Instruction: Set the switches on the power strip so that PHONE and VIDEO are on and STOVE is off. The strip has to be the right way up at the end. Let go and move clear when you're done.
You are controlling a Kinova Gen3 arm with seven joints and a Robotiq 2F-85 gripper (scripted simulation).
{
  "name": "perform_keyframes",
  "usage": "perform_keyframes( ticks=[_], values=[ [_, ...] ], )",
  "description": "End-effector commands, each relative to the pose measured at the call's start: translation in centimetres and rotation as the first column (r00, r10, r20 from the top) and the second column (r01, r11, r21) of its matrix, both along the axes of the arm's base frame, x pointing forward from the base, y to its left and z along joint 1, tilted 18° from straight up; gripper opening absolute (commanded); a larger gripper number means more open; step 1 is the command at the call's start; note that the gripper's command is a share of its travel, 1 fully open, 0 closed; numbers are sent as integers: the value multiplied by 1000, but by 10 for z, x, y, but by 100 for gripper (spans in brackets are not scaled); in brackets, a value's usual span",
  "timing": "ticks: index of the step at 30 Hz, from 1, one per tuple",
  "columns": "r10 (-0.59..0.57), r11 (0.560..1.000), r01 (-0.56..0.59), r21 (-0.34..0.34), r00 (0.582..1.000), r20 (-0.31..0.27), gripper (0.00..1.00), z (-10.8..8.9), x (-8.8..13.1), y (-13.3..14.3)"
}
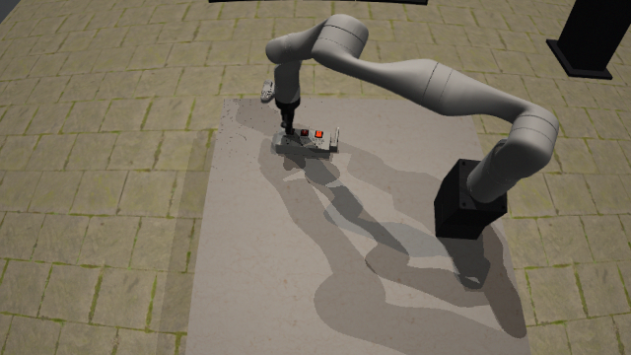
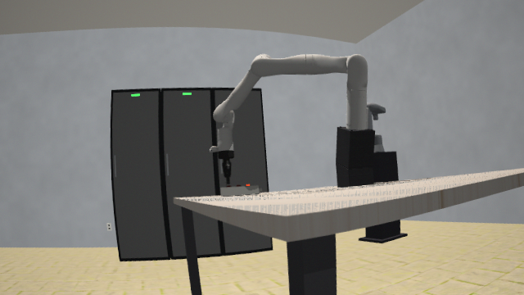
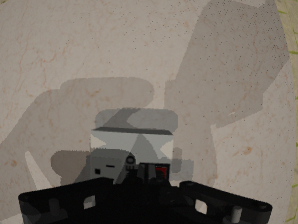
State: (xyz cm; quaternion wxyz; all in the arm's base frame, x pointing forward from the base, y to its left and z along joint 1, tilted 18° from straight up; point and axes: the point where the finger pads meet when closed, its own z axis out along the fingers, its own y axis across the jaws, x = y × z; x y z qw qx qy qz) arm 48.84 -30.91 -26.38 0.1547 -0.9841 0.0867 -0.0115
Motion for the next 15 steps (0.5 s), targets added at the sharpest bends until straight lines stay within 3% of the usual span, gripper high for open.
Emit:
perform_keyframes(
  ticks=[1, 15],
  values=[
    [0, 1000, 0, 2, 1000, 1, 0, -1, 1, 1],
    [0, 1000, 0, 3, 1000, 0, 0, -4, 1, 2]
  ],
)
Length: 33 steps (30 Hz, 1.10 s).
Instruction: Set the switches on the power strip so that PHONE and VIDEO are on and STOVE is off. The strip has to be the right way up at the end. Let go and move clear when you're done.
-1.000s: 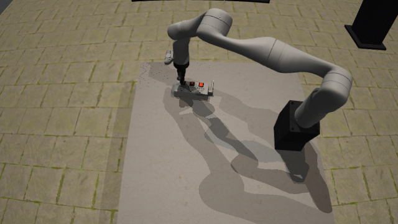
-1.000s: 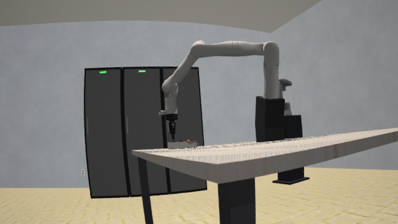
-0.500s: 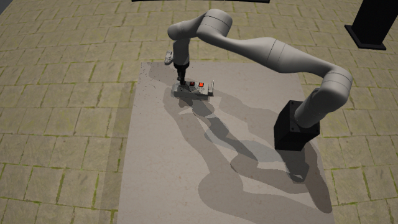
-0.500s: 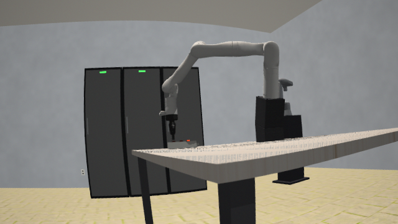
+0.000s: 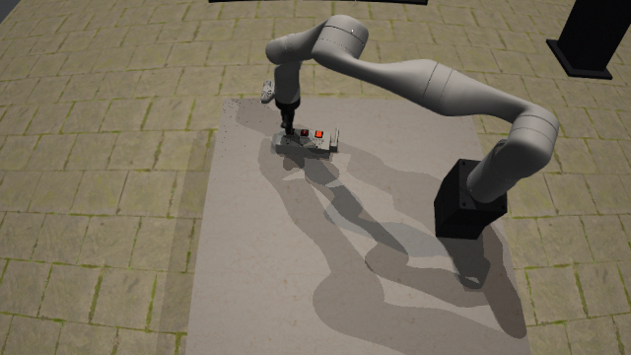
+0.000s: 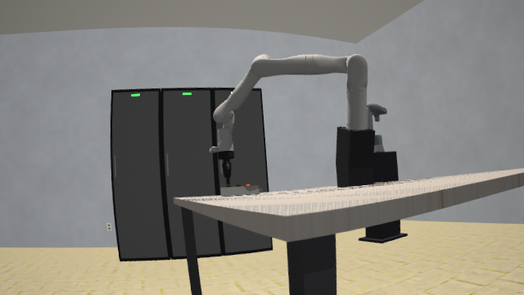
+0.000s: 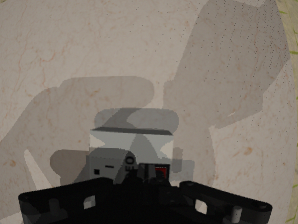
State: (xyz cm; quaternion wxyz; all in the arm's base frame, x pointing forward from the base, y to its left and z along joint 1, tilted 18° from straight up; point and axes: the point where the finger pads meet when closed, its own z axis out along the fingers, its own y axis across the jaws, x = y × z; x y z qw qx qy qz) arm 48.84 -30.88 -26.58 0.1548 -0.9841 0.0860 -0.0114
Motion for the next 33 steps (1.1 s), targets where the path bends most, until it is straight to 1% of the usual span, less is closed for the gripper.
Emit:
perform_keyframes(
  ticks=[1, 18, 22, 24, 33],
  values=[
    [-2, 1000, 2, 3, 1000, 0, 0, -2, 1, 1],
    [-3, 1000, 3, 4, 1000, -3, 0, -1, -1, 2],
    [-4, 1000, 4, 2, 1000, 0, 0, 8, 0, -1],
    [-4, 1000, 4, 2, 1000, 0, 0, 8, 0, -1],
    [-4, 1000, 4, 2, 1000, 0, 0, 31, -1, -9]
  ],
)
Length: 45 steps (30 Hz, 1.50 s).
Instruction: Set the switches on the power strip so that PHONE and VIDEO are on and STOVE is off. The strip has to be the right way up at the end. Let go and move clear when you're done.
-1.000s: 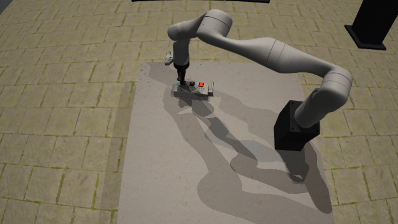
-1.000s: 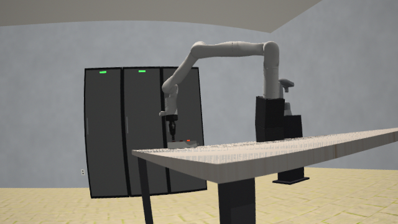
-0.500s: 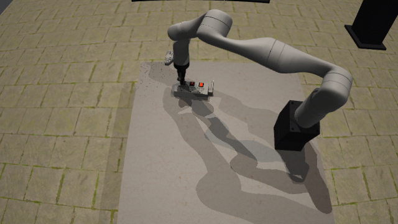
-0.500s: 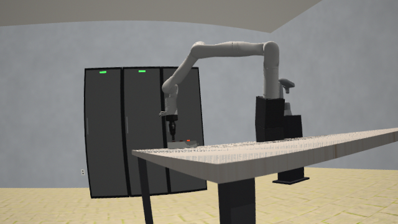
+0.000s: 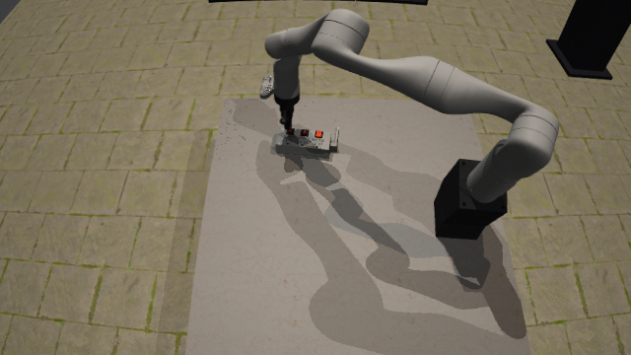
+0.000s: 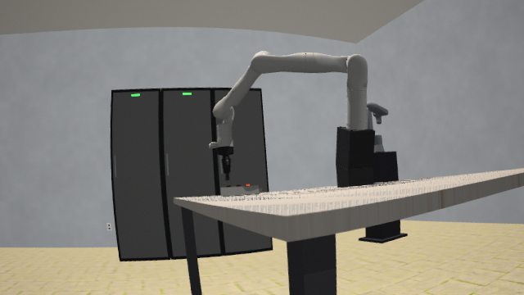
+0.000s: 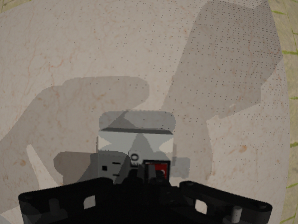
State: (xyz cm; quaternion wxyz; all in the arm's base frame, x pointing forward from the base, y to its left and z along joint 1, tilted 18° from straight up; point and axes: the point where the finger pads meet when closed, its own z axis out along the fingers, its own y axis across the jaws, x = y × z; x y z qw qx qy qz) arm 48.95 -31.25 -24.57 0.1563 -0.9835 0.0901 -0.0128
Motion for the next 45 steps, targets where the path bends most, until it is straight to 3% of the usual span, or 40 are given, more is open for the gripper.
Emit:
perform_keyframes(
  ticks=[1, 45],
  values=[
    [5, 1000, -5, -1, 1000, -1, 0, 13, -2, -6],
    [5, 1000, -5, 1, 1000, -4, 0, 15, -4, -6]
  ],
)
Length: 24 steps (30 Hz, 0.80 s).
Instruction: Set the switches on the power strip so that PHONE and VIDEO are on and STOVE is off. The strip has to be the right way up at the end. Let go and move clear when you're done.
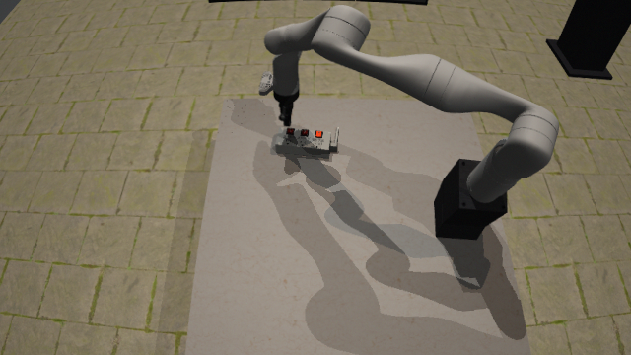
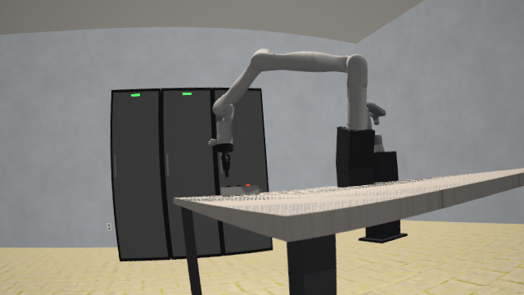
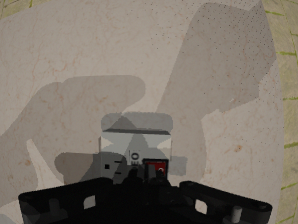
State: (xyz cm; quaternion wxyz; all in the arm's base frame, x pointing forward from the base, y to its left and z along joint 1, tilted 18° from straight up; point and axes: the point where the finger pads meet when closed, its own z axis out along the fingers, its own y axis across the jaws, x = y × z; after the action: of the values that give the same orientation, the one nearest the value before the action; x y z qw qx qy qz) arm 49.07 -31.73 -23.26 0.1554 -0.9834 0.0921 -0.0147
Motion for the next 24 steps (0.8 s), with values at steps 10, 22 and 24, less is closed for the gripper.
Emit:
perform_keyframes(
  ticks=[10, 22, 24],
  values=[
    [10, 1000, -10, 3, 1000, -7, 0, 1, -5, -1],
    [-2, 1000, 2, 4, 1000, -11, 0, 1, -5, -1],
    [-27, 1000, 27, 5, 999, -20, 0, 2, -5, -1]
  ],
)
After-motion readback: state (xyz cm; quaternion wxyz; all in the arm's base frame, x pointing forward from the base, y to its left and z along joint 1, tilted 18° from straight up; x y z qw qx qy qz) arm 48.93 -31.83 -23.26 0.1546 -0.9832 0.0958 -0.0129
